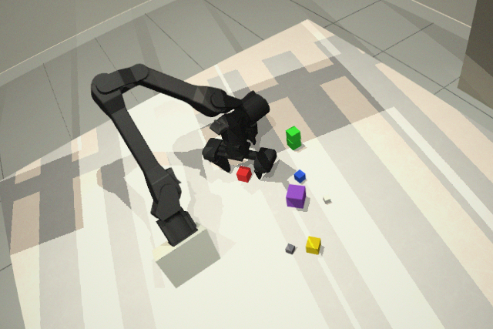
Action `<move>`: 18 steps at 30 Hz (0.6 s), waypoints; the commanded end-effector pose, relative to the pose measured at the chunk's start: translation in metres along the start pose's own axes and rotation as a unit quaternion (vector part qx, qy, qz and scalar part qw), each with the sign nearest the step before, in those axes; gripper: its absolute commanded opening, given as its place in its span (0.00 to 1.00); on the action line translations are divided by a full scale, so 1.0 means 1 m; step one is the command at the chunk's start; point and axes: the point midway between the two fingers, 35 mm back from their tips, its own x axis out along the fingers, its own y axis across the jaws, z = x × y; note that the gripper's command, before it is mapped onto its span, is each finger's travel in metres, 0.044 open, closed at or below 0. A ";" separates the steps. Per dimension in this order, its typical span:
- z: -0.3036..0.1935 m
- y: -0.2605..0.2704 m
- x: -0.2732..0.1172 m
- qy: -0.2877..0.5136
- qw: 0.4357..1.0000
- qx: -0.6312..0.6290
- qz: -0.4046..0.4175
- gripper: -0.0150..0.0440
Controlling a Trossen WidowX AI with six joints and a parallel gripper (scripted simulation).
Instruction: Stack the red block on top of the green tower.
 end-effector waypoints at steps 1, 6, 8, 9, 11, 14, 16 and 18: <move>-0.001 0.000 0.004 0.001 1.000 0.003 0.000 1.00; -0.001 0.000 0.004 0.001 1.000 0.003 0.000 1.00; -0.001 0.000 0.004 0.001 1.000 0.003 0.000 1.00; -0.001 0.000 0.004 0.001 1.000 0.003 0.000 1.00; -0.001 0.000 0.004 0.001 1.000 0.003 0.000 1.00; -0.001 0.000 0.004 0.001 1.000 0.003 0.000 1.00; -0.001 0.000 0.004 0.001 1.000 0.003 0.000 0.91; -0.001 0.000 0.004 0.001 1.000 0.003 0.000 0.82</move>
